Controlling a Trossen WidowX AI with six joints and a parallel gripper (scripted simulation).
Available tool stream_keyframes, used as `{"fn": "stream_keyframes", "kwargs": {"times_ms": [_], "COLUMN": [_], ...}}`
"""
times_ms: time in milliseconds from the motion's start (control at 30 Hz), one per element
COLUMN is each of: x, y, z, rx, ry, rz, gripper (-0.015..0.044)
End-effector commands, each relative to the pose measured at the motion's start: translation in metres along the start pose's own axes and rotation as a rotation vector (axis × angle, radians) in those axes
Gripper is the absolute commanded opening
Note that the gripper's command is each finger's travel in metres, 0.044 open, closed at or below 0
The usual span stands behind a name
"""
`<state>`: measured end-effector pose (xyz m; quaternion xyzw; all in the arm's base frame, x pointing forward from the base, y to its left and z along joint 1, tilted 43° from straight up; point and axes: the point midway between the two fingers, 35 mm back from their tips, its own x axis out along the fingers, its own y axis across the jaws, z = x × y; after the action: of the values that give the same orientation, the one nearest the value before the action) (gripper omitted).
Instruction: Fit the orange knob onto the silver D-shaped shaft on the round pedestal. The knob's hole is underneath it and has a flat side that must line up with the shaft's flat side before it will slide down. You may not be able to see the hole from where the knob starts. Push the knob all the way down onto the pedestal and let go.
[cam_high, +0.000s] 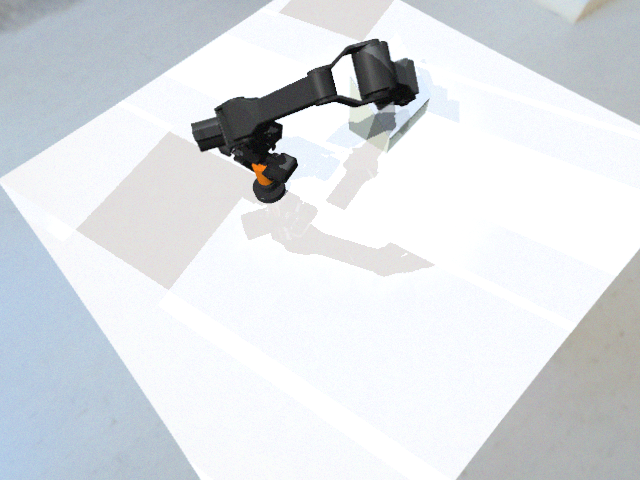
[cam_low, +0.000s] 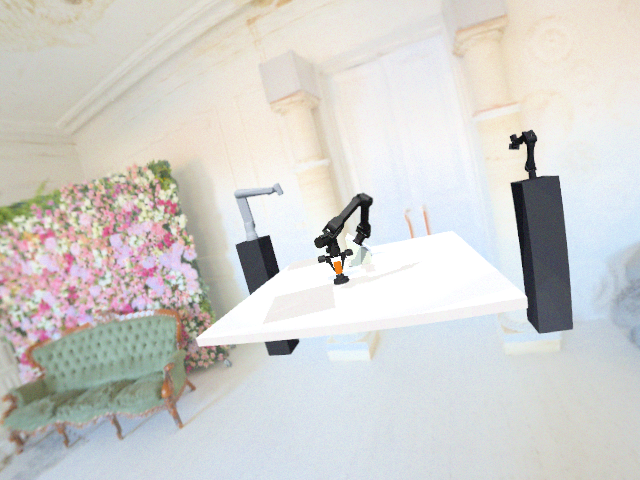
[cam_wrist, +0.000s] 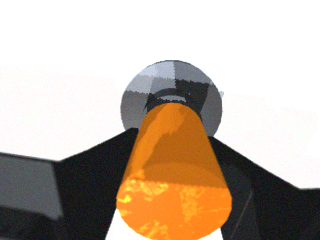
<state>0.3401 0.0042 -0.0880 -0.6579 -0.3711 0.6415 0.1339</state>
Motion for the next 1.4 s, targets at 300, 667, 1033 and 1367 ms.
{"fn": "stream_keyframes", "kwargs": {"times_ms": [300, 667, 1033, 1367], "x": [0.011, 0.009, 0.009, -0.018], "y": [0.001, 0.000, 0.000, 0.002], "z": [0.000, -0.001, -0.001, -0.003], "rx": [0.004, 0.001, 0.001, 0.002], "ry": [0.007, 0.003, 0.003, 0.002], "rz": [-0.002, -0.002, -0.002, 0.001], "gripper": [0.0000, 0.0105, 0.0394, 0.0440]}}
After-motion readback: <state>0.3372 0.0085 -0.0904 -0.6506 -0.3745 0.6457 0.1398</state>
